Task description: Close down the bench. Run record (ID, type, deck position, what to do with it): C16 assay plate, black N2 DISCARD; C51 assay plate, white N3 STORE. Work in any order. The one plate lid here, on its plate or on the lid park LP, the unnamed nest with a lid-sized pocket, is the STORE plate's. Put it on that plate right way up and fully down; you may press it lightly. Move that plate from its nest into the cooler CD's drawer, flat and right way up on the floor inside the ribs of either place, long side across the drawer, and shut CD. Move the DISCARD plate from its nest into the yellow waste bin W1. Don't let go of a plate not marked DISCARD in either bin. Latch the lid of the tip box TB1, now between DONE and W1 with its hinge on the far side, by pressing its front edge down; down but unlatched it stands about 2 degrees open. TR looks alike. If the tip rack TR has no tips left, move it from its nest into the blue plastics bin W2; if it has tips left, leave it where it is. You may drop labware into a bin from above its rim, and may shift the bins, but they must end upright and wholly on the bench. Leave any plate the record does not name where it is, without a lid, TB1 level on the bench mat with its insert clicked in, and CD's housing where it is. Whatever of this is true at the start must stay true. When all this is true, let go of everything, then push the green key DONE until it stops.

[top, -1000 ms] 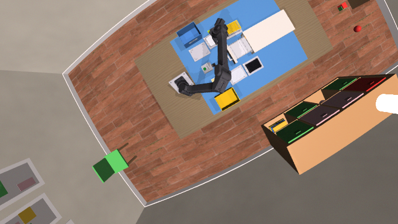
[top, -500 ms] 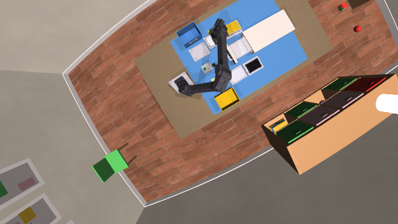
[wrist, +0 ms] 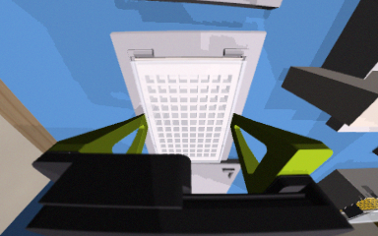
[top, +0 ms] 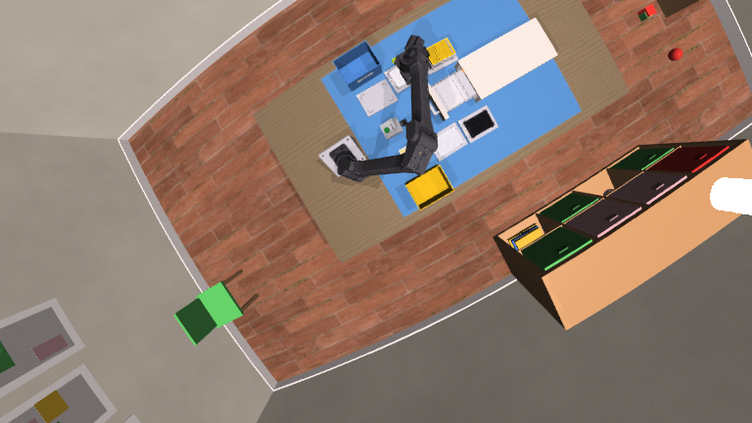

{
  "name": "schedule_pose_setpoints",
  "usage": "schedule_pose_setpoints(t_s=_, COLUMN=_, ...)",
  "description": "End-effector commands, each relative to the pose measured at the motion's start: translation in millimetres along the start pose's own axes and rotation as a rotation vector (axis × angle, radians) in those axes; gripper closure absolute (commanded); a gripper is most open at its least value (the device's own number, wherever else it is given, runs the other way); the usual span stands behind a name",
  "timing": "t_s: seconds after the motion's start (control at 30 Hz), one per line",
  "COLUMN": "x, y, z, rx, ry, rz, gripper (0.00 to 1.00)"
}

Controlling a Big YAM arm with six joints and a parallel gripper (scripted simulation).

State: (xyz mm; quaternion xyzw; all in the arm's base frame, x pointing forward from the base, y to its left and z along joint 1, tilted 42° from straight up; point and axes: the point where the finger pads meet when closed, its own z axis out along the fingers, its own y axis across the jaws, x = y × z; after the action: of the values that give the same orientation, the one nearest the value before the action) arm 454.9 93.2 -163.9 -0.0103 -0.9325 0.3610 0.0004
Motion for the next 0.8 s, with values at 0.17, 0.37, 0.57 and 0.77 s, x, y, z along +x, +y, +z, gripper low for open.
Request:
schedule_pose_setpoints(t_s=0.17, x=-0.1, y=5.8, z=-0.8, rx=-0.002, ry=-0.016, rz=-0.013, gripper=0.00)
schedule_pose_setpoints(t_s=0.37, x=-0.1, y=5.8, z=-0.8, rx=-0.002, ry=-0.016, rz=-0.013, gripper=0.00)
schedule_pose_setpoints(t_s=0.57, x=-0.1, y=5.8, z=-0.8, rx=-0.002, ry=-0.016, rz=-0.013, gripper=0.00)
schedule_pose_setpoints(t_s=0.77, x=-0.1, y=5.8, z=-0.8, rx=-0.002, ry=-0.016, rz=-0.013, gripper=1.00)
